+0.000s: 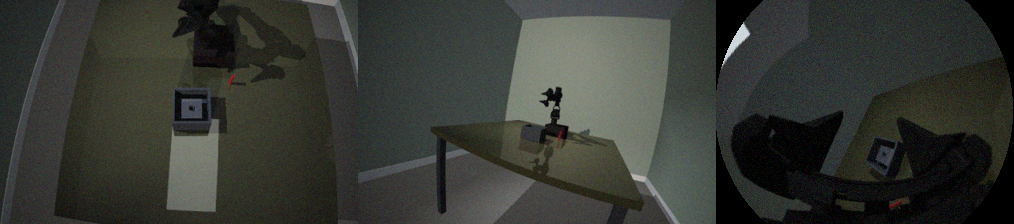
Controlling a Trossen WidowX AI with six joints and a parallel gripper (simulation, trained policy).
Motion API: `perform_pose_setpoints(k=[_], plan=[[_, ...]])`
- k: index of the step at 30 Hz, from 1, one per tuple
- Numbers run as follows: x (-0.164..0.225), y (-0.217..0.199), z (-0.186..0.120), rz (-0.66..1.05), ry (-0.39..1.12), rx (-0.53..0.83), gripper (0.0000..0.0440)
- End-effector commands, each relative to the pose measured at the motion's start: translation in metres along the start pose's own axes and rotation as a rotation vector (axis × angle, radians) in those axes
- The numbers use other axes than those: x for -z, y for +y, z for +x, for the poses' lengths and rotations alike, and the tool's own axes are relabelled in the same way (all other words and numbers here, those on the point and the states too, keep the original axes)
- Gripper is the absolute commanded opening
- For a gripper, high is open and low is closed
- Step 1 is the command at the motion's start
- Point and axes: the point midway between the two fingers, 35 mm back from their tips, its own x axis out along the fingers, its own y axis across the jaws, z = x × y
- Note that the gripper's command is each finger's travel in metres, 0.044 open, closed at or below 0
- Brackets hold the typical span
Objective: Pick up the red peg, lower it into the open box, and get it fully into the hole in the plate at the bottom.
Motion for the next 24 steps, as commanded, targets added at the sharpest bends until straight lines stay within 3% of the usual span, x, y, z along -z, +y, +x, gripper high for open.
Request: perform_pose_setpoints(k=[1, 3, 13, 24], plan=[[0.001, 0.002, 0.000, -0.015, 0.013, 0.002, 0.0416], [0.005, 0.006, 0.000, -0.048, 0.047, 0.008, 0.0439], [0.049, 0.021, 0.001, -0.223, 0.304, 0.082, 0.0440], [0.118, 0.011, -0.006, -0.390, 0.582, 0.281, 0.0439]])
